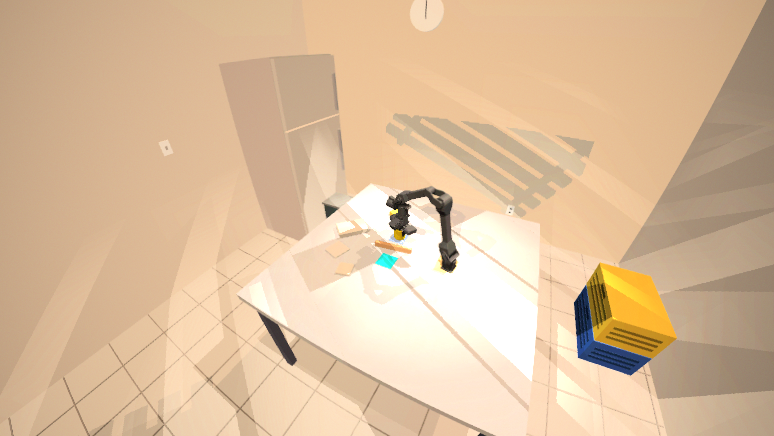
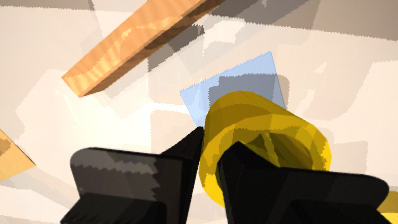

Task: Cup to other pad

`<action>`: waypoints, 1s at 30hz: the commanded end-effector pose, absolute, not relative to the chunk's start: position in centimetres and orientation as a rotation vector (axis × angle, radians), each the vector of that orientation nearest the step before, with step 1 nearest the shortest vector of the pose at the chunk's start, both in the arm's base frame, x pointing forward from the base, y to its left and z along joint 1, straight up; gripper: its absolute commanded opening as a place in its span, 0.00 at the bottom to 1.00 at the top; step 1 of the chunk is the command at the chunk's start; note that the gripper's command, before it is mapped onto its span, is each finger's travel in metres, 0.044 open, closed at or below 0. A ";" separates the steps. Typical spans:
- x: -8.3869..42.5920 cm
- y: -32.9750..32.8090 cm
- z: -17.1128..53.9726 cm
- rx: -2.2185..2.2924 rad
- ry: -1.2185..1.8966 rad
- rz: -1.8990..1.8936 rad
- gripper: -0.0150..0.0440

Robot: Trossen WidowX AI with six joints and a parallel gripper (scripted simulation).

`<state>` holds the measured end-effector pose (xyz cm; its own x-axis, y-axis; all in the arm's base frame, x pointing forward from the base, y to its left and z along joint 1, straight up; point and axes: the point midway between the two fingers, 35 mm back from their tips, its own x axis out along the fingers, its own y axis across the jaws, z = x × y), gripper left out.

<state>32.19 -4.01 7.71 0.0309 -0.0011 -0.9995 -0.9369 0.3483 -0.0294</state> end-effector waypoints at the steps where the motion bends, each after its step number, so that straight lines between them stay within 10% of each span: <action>1: 32.2 -4.0 7.7 -0.955 1.331 0.924 0.30; 30: 31.7 -4.1 12.8 -0.952 1.336 0.928 0.25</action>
